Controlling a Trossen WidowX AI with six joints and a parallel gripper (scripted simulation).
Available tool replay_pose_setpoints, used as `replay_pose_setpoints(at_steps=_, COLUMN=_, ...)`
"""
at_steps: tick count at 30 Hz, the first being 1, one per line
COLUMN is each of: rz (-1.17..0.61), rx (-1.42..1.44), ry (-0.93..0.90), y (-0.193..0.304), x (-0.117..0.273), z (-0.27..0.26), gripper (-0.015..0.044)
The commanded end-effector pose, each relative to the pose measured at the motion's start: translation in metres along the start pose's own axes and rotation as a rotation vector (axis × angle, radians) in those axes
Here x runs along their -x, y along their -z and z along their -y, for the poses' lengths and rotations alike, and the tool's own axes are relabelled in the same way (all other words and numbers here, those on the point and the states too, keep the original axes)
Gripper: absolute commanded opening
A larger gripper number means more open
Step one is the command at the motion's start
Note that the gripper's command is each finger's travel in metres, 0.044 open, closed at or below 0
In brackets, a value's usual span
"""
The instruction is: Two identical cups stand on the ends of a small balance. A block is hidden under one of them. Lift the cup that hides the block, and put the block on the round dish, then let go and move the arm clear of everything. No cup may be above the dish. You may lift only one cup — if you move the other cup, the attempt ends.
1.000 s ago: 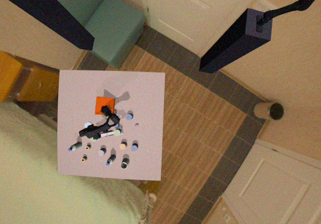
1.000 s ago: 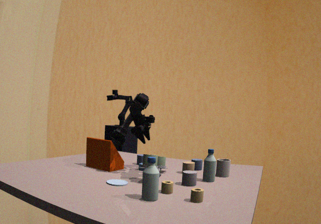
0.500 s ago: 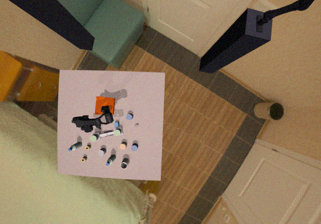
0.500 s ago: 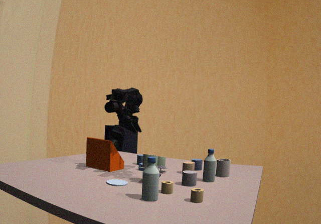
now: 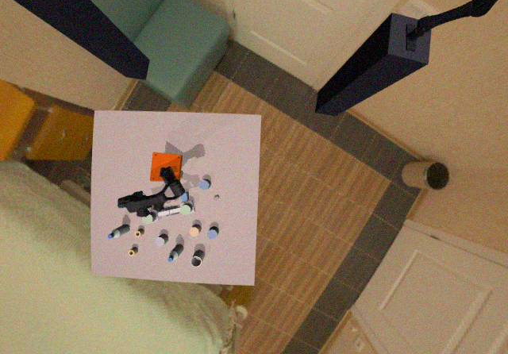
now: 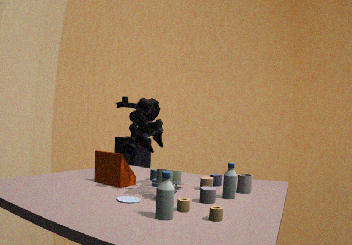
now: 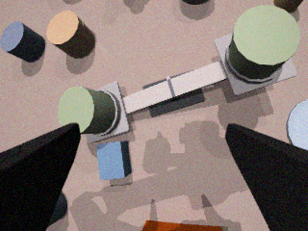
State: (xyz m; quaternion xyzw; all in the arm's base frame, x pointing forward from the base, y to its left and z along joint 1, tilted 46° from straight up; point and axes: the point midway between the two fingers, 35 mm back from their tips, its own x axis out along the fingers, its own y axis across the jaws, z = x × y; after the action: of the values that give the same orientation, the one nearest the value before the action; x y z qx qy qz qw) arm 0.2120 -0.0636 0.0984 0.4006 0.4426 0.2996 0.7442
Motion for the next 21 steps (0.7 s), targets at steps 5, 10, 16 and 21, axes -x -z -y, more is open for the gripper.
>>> replay_pose_setpoints(at_steps=5, rz=-0.114, rx=-0.188, ry=0.046, y=-0.006, x=-0.021, z=-0.014, gripper=0.0440)
replay_pose_setpoints(at_steps=10, rz=-0.182, rx=-0.338, ry=0.089, y=-0.007, x=-0.036, z=-0.025, gripper=0.0440)
replay_pose_setpoints(at_steps=16, rz=-0.248, rx=-0.514, ry=0.159, y=-0.008, x=-0.054, z=-0.040, gripper=0.0440)
replay_pose_setpoints(at_steps=21, rz=-0.288, rx=-0.660, ry=0.229, y=-0.007, x=-0.069, z=-0.054, gripper=0.0440)
